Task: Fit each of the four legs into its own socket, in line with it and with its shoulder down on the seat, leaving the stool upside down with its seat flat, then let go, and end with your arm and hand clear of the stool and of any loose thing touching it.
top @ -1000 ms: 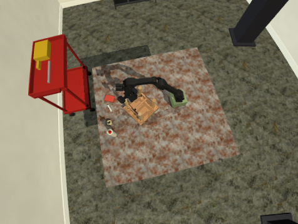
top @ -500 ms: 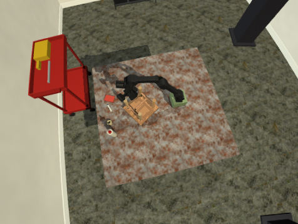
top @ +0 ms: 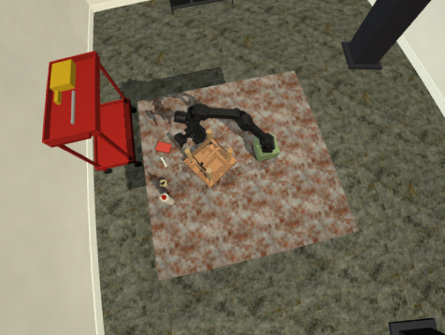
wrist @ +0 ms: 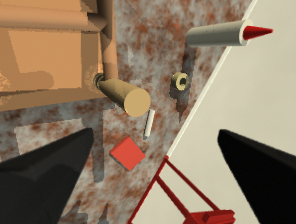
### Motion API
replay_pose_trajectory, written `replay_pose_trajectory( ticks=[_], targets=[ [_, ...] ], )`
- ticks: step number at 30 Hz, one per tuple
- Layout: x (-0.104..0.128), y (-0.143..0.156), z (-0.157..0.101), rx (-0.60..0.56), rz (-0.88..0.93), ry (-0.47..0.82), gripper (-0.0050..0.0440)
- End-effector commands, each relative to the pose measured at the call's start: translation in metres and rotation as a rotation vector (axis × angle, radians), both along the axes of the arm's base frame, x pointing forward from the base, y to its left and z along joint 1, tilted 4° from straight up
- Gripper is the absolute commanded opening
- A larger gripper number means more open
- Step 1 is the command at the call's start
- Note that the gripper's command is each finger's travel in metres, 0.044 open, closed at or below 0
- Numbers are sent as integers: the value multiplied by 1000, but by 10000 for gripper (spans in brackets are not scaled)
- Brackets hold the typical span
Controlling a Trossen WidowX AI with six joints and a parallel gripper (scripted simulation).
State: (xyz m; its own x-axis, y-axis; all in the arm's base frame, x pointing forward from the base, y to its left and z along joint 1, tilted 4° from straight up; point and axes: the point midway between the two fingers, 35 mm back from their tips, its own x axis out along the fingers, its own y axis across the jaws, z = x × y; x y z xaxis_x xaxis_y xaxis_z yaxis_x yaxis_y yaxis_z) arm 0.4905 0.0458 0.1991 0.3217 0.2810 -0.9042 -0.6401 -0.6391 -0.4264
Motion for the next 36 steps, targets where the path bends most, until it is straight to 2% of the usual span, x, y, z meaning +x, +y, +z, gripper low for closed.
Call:
replay_pose_trajectory(
  ticks=[1, 6, 36],
  targets=[
    [0, 2, 0, 7, 10, -5, 440],
    [-1, 1, -13, 7, 10, -5, 440],
    [2, 2, -49, -78, 3, 87, 440]
  ],
)
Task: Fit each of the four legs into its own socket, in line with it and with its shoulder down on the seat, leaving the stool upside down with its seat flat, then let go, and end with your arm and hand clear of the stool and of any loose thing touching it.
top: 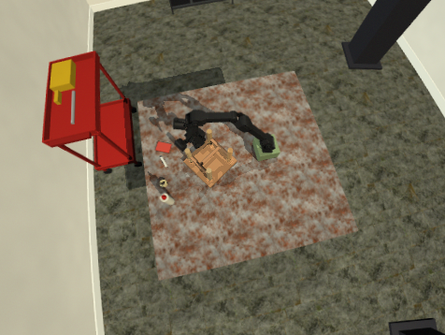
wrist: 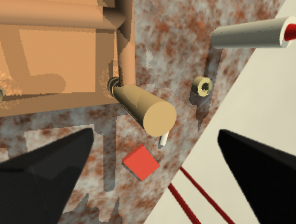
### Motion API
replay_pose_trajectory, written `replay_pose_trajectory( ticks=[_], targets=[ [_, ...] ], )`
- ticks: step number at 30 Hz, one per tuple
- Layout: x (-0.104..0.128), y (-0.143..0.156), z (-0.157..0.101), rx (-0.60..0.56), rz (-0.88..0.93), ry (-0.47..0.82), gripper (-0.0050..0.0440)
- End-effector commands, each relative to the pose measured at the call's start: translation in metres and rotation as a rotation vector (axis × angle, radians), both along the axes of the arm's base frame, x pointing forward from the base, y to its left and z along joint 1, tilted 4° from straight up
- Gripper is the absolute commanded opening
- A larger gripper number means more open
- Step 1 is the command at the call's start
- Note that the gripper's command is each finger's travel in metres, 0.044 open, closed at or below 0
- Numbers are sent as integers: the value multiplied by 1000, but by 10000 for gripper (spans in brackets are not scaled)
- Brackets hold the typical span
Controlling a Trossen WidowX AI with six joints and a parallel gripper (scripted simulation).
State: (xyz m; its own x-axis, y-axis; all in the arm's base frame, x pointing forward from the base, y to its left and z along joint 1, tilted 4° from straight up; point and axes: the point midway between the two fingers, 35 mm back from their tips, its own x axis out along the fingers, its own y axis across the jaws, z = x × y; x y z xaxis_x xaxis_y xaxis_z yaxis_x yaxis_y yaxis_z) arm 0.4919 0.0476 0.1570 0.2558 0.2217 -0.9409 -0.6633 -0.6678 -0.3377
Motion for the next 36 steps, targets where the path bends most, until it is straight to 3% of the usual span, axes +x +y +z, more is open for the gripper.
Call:
replay_pose_trajectory(
  ticks=[1, 24, 36],
  targets=[
    [1, 0, -9, -17, -3, 21, 440],
    [1, 0, -43, -108, -2, 109, 440],
    [0, 0, -44, -111, -2, 112, 440]
  ],
)
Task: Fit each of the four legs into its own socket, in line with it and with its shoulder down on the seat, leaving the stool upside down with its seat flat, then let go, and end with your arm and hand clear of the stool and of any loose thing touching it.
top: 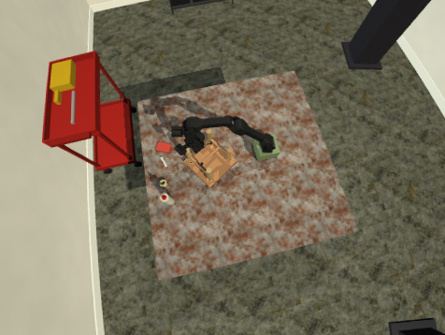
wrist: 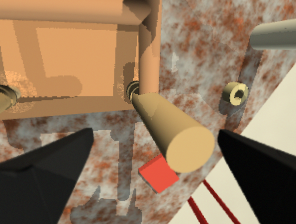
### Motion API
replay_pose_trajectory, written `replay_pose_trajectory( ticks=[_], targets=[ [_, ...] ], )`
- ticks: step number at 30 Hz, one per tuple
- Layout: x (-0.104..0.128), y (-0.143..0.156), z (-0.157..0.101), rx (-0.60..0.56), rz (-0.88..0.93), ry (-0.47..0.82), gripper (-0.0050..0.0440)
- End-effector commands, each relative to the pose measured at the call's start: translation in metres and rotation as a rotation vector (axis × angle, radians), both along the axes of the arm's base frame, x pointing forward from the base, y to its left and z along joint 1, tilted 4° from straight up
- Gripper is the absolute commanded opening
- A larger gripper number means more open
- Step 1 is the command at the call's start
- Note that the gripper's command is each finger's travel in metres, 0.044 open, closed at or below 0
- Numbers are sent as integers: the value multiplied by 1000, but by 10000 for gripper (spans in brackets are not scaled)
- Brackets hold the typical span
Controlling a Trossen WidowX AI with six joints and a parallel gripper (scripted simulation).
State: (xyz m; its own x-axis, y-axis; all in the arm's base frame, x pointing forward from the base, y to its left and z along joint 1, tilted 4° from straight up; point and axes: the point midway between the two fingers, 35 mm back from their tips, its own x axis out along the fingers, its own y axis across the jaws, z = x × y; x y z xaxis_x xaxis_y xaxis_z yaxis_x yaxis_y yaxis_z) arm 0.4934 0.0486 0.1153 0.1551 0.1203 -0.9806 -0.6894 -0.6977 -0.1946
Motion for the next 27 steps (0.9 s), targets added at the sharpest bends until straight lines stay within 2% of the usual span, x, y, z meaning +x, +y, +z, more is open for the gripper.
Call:
replay_pose_trajectory(
  ticks=[1, 6, 21, 25, 27],
  targets=[
    [-2, -3, -2, -5, -5, 7, 440],
    [-14, -14, 2, -5, -5, 7, 440],
    [-4, -1, -2, -1, 0, 12, 440],
    [-4, 1, 24, 1, 1, -30, 440],
    [-4, 1, 28, 2, 1, -36, 440]
  ],
)
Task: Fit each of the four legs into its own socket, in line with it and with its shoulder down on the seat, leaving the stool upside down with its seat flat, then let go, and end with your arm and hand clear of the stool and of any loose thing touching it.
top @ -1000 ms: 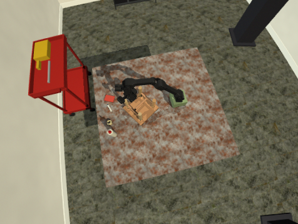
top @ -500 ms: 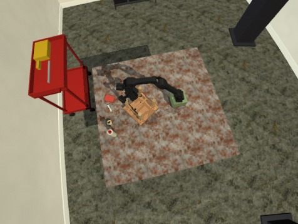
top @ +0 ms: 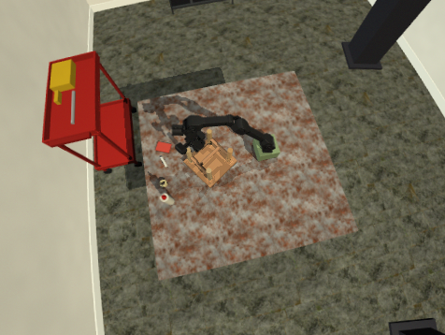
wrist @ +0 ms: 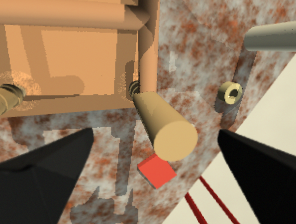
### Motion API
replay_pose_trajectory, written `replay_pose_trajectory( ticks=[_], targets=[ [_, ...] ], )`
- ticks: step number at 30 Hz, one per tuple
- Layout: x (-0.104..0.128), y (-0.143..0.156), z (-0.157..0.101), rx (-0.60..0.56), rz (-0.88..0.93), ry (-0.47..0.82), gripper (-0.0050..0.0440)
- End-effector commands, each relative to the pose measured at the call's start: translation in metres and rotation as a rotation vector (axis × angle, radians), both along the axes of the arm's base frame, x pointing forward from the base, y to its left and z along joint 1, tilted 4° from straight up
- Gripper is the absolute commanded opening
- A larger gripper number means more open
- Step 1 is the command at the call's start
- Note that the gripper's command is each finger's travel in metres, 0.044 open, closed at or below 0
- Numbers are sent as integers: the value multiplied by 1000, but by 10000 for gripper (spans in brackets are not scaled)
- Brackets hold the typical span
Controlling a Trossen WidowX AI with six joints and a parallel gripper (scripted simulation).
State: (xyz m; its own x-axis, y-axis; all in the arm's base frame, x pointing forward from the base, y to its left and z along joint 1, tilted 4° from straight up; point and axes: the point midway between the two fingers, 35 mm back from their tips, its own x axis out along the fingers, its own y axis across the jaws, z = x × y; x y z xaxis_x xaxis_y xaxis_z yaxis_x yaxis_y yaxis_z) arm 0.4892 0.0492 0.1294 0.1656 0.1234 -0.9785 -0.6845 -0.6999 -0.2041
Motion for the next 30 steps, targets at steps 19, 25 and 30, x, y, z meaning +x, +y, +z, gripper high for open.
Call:
replay_pose_trajectory(
  ticks=[19, 25, 30],
  targets=[
    [-1, 3, 48, 11, -8, -107, 320],
    [-1, 3, 48, 11, -8, -107, 200],
    [-1, 3, 48, 11, -8, -107, 80]
  ],
)
